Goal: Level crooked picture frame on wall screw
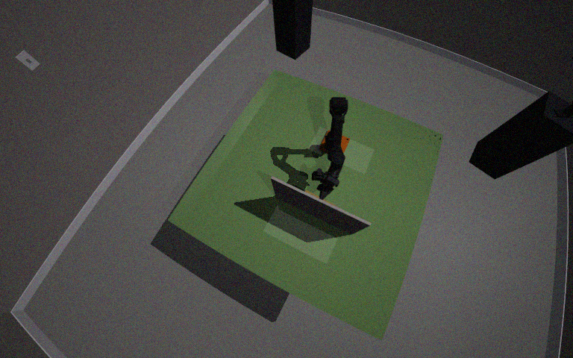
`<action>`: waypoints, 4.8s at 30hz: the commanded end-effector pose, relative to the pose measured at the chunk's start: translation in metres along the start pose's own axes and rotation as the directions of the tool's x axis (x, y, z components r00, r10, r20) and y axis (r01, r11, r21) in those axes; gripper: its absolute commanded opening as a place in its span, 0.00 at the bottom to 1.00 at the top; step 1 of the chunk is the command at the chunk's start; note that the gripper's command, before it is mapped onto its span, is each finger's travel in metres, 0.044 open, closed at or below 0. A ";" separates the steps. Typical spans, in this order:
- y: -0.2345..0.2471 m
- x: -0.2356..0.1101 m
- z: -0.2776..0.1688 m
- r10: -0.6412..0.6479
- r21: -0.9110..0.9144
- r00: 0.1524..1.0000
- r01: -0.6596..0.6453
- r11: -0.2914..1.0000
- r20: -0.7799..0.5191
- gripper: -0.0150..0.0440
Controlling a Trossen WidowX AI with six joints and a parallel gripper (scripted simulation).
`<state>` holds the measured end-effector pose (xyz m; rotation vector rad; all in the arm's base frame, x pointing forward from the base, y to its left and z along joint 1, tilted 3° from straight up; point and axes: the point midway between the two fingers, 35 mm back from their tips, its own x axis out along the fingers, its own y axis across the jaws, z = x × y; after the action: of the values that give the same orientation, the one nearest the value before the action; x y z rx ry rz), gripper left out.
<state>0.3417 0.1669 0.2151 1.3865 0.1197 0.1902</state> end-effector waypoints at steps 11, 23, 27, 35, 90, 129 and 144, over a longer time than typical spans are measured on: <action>0.012 0.000 0.000 0.020 0.013 1.000 -0.020 1.000 0.000 0.25; 0.013 0.000 0.000 0.020 0.013 1.000 -0.020 1.000 0.000 0.25; 0.012 0.000 0.000 0.020 0.013 1.000 -0.020 1.000 0.000 0.25; 0.010 0.000 0.000 0.020 0.013 1.000 -0.020 1.000 0.000 0.25; 0.009 0.000 0.006 0.020 0.012 1.000 -0.020 1.000 0.000 0.25; 0.001 0.000 0.006 0.008 0.003 1.000 -0.008 1.000 0.004 0.25; 0.000 0.001 0.006 0.005 0.059 1.000 -0.005 0.998 0.003 0.25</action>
<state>0.3435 0.1607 0.2158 1.4153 0.1172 0.1886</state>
